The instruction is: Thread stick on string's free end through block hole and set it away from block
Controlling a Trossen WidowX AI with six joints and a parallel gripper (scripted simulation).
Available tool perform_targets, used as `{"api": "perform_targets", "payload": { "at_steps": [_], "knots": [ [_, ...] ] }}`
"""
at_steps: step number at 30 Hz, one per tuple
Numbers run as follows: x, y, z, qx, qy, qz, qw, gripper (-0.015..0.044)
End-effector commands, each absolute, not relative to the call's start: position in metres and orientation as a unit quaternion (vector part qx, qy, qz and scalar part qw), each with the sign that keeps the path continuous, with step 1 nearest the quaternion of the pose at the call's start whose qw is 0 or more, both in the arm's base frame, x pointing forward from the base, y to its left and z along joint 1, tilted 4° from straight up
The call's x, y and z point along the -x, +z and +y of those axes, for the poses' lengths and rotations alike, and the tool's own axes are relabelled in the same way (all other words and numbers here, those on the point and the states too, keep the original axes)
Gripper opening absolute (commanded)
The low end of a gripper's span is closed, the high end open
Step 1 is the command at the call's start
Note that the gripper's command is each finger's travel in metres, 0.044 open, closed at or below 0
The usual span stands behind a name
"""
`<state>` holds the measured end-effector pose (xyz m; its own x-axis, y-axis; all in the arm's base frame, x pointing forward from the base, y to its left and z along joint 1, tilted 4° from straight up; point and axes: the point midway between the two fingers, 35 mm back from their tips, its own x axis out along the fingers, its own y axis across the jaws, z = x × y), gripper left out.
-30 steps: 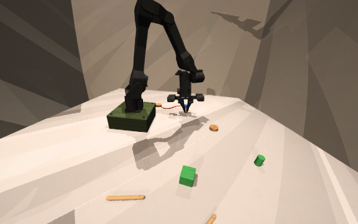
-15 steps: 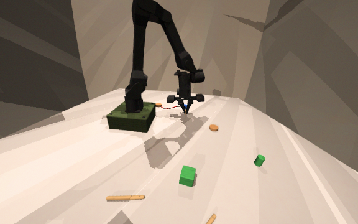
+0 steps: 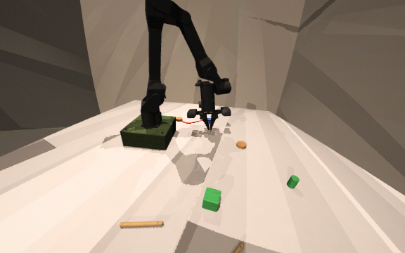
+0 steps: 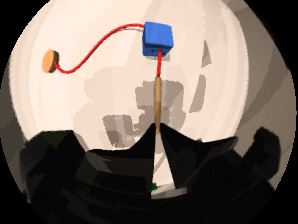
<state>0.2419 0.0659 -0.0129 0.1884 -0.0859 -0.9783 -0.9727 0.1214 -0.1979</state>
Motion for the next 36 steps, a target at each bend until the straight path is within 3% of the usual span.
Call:
{"api": "perform_targets", "payload": {
  "at_steps": [1,21,29,36],
  "knots": [
    [-0.238,-0.015,0.059,0.535,0.398,0.499,0.554,0.0],
    [-0.246,-0.022,0.045,0.494,0.441,0.54,0.52,0.0],
    [-0.246,-0.011,0.048,0.503,0.431,0.533,0.526,0.021],
    [-0.243,0.06,0.052,0.503,0.432,0.533,0.527,0.021]
  ]
}}
